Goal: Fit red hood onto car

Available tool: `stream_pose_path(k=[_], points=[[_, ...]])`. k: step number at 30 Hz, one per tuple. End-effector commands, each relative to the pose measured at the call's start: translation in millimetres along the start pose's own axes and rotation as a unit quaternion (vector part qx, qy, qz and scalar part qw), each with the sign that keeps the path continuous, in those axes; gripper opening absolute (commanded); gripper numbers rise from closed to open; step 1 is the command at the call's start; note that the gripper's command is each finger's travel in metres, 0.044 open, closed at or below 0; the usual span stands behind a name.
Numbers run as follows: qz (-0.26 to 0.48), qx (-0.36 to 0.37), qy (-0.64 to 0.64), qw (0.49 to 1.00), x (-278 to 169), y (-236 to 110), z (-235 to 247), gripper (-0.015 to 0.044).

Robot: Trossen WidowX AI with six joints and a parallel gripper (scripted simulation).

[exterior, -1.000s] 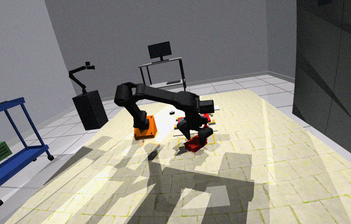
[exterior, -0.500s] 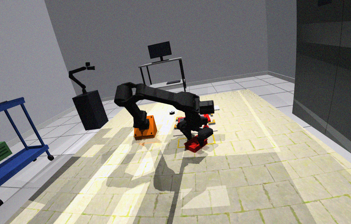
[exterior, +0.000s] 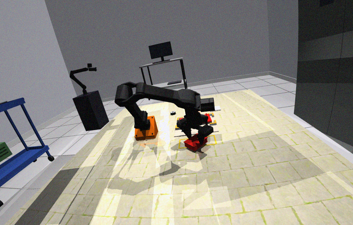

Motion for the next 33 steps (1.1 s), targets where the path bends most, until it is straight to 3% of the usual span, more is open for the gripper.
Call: stream_pose_path(k=[1,19,26,33], points=[[-0.004,-0.006,0.004,1.0,1.0,-17.3,-3.5,0.0],[-0.005,-0.005,0.004,1.0,0.9,-79.5,-2.7,0.0],[-0.002,-0.004,0.006,1.0,4.0,-79.4,-0.4,0.0],[-0.01,0.0,0.058,0.998,41.2,-82.3,12.5,0.0]])
Point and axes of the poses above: the point midway between the two fingers, 35 mm back from their tips, its own y axis out along the fingers, its own z axis across the jaws, x = y × z, the point moved 2 cm from there along -y, back along the fingers
